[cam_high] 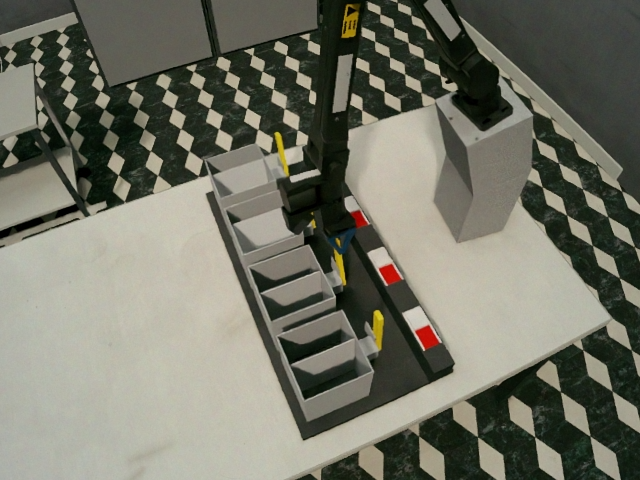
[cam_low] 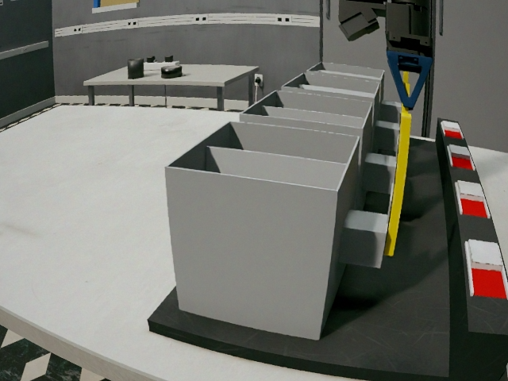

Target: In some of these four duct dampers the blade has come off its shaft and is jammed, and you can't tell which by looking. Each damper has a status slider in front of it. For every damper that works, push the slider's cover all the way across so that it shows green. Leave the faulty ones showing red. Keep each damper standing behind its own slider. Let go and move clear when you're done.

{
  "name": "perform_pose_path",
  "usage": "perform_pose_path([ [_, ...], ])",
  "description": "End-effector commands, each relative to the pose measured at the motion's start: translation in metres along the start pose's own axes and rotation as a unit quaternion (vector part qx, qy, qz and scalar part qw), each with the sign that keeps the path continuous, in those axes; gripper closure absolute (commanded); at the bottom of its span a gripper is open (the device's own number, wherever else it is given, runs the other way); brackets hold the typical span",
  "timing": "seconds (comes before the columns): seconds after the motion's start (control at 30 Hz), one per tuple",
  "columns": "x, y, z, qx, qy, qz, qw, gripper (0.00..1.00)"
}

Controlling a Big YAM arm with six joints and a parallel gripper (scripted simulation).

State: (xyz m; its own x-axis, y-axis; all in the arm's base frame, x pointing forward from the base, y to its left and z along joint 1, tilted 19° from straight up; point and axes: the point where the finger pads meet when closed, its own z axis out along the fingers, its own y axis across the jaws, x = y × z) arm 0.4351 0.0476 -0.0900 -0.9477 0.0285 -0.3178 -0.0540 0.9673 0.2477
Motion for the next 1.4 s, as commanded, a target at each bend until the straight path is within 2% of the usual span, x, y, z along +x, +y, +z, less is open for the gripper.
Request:
perform_pose_path([
  [0.0, -0.007, -0.001, -0.019, -0.001, -0.010, -0.002, 1.000, 0.64],
  [0.3, -0.006, -0.001, -0.049, -0.001, -0.010, -0.002, 1.000, 0.64],
  [0.4, -0.011, 0.005, -0.052, -0.003, -0.014, -0.010, 1.000, 0.64],
  [0.53, -0.005, -0.001, -0.063, 0.000, -0.010, -0.002, 1.000, 0.64],
  [0.63, -0.011, -0.001, -0.070, -0.001, -0.015, -0.004, 1.000, 0.64],
  [0.97, -0.013, 0.004, -0.073, -0.001, -0.015, -0.006, 1.000, 0.64],
  [1.0, -0.025, 0.010, -0.075, 0.003, -0.021, -0.006, 1.000, 0.64],
  [1.1, -0.044, 0.019, -0.068, 0.033, -0.008, -0.002, 0.999, 0.64],
  [1.2, -0.059, 0.027, -0.068, 0.053, -0.006, -0.001, 0.999, 0.64],
  [1.37, -0.106, 0.049, -0.074, 0.105, -0.010, -0.001, 0.994, 0.64],
])
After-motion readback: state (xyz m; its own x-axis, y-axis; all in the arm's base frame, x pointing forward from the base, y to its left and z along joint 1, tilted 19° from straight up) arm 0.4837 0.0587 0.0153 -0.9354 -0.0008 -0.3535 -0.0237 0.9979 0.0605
